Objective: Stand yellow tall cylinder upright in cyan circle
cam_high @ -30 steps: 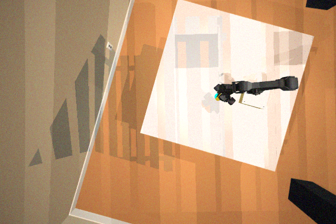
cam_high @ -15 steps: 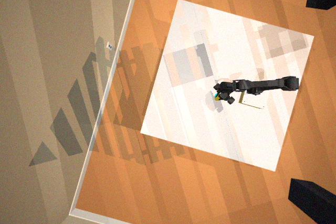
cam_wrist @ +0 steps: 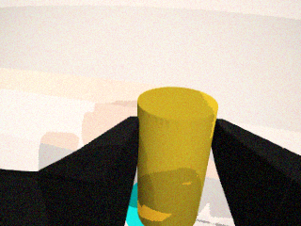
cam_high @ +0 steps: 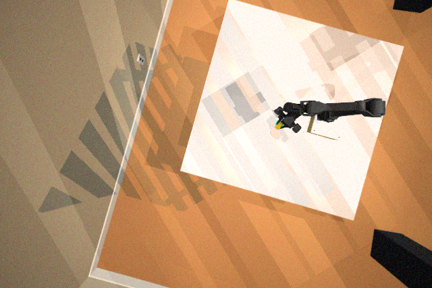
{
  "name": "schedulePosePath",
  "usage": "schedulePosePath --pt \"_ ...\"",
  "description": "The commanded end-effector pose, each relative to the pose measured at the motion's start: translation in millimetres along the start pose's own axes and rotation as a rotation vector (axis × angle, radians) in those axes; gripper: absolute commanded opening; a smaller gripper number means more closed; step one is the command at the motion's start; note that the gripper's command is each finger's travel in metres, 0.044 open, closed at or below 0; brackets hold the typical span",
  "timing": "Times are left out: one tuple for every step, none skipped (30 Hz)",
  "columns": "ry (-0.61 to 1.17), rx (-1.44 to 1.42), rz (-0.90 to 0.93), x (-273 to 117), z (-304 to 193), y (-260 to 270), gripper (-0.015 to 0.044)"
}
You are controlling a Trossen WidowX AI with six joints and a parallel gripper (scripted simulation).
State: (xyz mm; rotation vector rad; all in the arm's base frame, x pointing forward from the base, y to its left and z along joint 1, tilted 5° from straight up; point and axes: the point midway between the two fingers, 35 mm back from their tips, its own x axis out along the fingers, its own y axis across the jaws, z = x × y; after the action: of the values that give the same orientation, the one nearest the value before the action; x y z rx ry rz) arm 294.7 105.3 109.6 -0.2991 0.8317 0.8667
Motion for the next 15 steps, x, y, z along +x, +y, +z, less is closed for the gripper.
schedulePosePath --pt "-0.033 0.003 0.005 -0.8 1.1 -0.6 0.0105" --pt "-0.040 0.004 0.006 -0.9 1.1 -0.9 0.0105" --pt "-0.047 0.004 0.007 -1.0 1.1 -1.2 0.0105" --pt "-0.054 0.005 0.008 -1.1 1.1 -1.4 0.0105" --pt "-0.061 0.005 0.008 -1.2 1.1 -1.7 0.0105" --pt "-0.068 0.005 0.009 -1.3 1.1 -2.0 0.0105" --pt "-0.075 0.005 0.010 -1.4 1.1 -2.2 0.0105" --pt "-0.082 0.006 0.010 -1.5 1.0 -2.5 0.0105" --pt "-0.088 0.006 0.011 -1.7 1.0 -2.7 0.0105" --pt "-0.095 0.006 0.012 -1.8 1.0 -3.0 0.0105" --pt "-0.102 0.006 0.012 -2.0 0.9 -3.2 0.0105" --pt "-0.109 0.006 0.013 -2.1 0.9 -3.5 0.0105" --pt "-0.116 0.006 0.014 -2.3 0.9 -3.7 0.0105" --pt "-0.122 0.006 0.014 -2.5 0.8 -3.9 0.0105" --pt "-0.129 0.006 0.015 -2.7 0.8 -4.1 0.0105"
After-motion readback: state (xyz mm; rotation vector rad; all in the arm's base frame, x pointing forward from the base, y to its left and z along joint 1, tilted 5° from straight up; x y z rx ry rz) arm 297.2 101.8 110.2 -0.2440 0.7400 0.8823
